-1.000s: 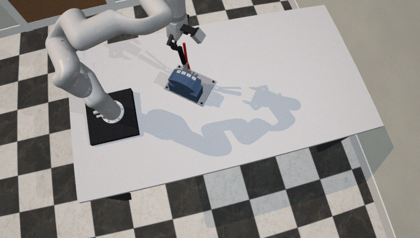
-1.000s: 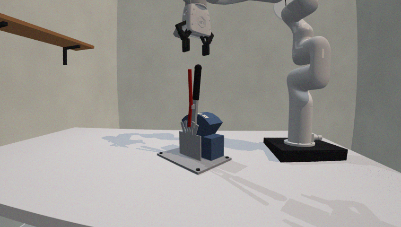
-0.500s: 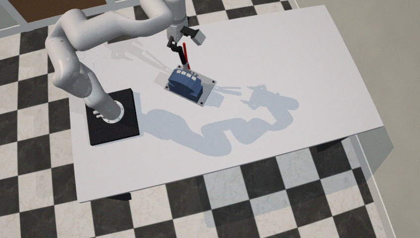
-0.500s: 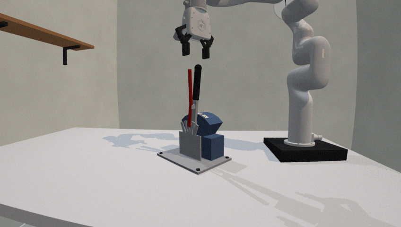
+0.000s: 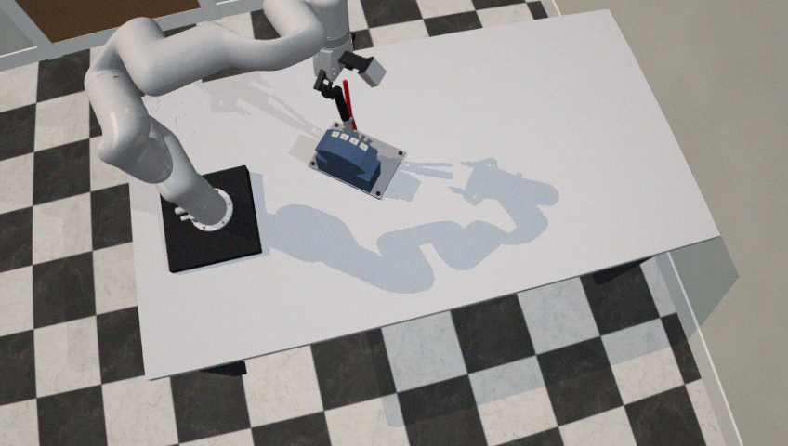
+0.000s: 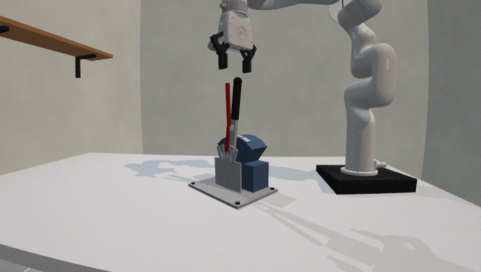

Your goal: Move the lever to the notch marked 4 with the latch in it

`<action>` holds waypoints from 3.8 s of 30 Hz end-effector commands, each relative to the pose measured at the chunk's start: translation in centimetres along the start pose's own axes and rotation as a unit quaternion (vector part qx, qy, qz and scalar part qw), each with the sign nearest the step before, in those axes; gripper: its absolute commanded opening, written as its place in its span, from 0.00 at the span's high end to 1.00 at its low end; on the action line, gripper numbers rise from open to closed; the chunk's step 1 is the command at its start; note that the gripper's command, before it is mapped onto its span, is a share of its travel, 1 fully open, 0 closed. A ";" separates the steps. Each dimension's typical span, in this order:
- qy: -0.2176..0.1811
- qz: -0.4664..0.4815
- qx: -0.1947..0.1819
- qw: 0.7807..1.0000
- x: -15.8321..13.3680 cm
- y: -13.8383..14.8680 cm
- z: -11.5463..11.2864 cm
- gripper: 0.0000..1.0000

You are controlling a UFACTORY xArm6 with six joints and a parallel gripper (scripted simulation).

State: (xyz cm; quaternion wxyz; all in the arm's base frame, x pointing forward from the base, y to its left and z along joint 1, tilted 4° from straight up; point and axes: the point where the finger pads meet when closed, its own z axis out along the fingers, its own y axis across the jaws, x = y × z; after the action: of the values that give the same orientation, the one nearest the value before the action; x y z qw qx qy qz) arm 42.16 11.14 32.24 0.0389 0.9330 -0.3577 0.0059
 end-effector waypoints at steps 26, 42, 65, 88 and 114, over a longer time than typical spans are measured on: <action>0.001 0.000 0.002 1.000 0.1 -0.1 -0.1 0.00; 0.001 0.000 0.002 1.000 0.1 -0.1 -0.1 0.00; 0.001 0.000 0.002 1.000 0.1 -0.1 0.8 0.00; 0.001 0.000 0.002 1.000 0.1 -0.1 4.4 0.00; 0.001 0.000 0.002 1.000 0.1 -0.1 6.6 0.00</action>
State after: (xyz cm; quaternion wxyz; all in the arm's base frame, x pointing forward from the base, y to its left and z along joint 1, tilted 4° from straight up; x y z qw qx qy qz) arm 42.11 10.64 25.54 0.0388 0.9330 -0.3577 0.0059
